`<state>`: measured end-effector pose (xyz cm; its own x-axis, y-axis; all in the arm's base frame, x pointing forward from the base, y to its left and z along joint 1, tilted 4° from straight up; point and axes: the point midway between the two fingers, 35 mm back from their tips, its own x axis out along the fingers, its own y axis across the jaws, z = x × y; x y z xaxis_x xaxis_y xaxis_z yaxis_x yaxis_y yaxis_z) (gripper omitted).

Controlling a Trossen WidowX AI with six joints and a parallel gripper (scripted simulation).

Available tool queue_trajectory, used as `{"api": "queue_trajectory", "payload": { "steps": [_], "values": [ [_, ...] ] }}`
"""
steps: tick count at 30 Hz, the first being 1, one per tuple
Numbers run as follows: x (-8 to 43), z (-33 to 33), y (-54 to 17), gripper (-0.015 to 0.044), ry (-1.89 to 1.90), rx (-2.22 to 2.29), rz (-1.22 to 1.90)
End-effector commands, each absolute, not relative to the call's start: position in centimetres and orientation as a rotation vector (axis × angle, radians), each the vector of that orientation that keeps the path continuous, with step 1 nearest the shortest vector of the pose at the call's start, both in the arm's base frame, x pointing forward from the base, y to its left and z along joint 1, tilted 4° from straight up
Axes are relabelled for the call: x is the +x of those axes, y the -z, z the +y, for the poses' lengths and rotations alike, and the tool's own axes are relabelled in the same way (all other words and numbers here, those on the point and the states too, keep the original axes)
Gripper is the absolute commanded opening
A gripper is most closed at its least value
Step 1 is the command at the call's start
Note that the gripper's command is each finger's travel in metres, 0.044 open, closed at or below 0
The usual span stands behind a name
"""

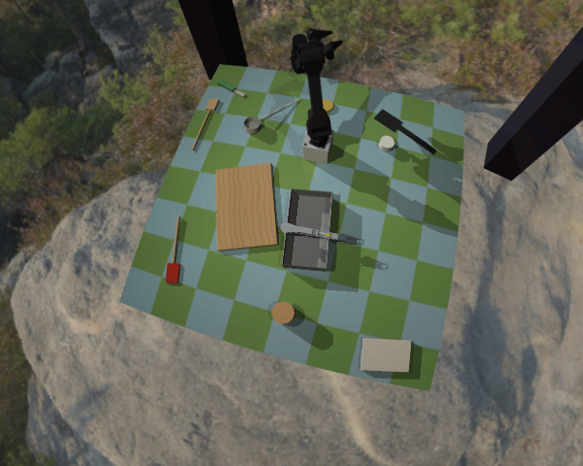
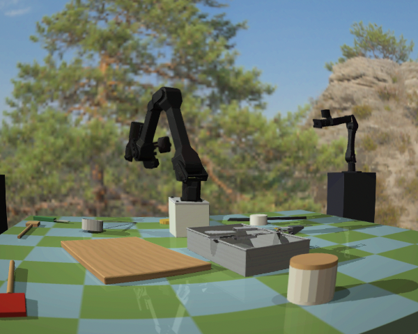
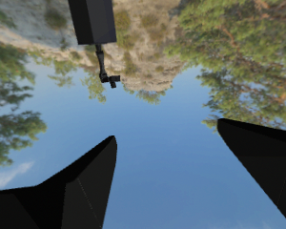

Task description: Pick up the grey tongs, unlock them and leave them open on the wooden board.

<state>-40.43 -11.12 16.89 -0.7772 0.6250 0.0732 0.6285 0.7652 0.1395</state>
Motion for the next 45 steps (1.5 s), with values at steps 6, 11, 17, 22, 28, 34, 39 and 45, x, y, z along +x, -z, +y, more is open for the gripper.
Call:
{"api": "queue_trajectory", "payload": {
  "steps": [6, 11, 17, 22, 28, 34, 39, 45],
  "values": [
    [-39.8, -14.4, -17.0, 0.026, 0.461, -0.89, -2.989],
    [-37.6, -20.7, -17.1, 0.026, 0.883, -0.571, -2.999],
    [-32.4, -28.9, -17.8, 0.026, 1.262, -0.115, -2.839],
    [-28.0, -33.5, -17.7, 0.026, 1.562, 0.165, -2.591],
    [-22.4, -38.1, -17.3, 0.026, 1.826, 0.41, -2.218],
    [-16.6, -41.2, -16.9, 0.026, 1.974, 0.563, -1.834],
    [-10.7, -43.3, -16.4, 0.026, 2.013, 0.659, -1.491],
    [-6.6, -44.1, -16.0, 0.026, 1.999, 0.699, -1.278]
  ]
}}
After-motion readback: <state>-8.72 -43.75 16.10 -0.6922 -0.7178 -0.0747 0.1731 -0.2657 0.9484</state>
